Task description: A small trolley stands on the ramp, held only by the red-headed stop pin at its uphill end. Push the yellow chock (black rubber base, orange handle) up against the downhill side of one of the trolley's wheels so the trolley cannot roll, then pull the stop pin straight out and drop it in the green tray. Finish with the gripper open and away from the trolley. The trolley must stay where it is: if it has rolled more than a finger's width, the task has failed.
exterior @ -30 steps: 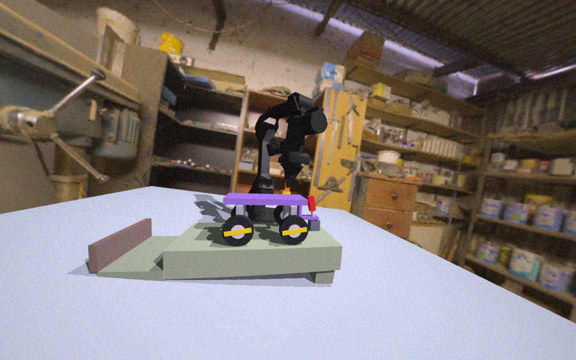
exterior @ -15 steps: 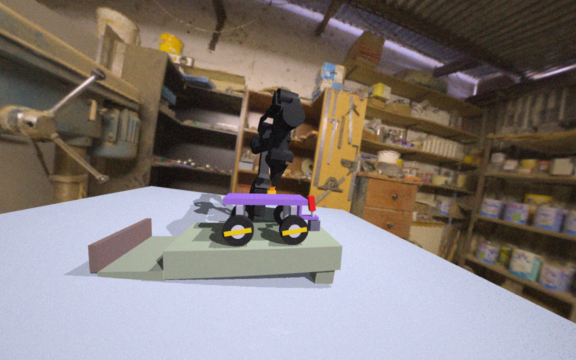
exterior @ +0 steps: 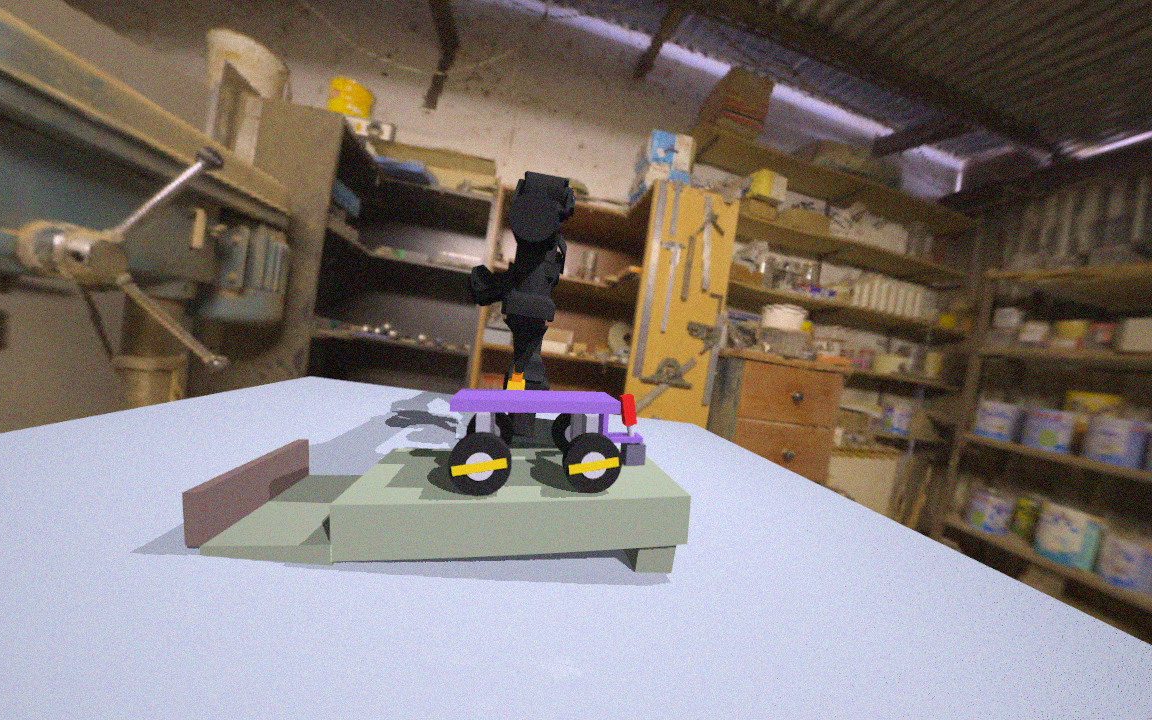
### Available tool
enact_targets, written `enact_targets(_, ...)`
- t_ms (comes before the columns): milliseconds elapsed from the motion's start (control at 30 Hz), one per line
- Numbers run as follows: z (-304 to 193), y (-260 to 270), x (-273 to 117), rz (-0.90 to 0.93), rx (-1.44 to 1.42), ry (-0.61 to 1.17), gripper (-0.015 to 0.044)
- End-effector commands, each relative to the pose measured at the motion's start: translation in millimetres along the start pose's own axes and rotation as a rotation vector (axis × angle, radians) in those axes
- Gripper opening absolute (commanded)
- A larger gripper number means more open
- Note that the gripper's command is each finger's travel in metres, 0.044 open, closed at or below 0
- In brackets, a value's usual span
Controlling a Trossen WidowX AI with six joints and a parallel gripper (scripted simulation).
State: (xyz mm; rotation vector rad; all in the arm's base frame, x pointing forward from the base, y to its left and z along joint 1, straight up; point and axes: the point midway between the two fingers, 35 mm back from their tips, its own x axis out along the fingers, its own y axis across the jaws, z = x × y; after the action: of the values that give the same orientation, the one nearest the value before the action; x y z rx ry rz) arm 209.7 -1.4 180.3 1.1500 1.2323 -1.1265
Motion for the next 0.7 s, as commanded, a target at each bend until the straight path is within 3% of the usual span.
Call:
enact_targets(0,16,5,2,-0.005,-0.004,0.000,0.0000)
enact_targets(667,87,22,5,-0.004,-0.004,-0.006,0.0000)
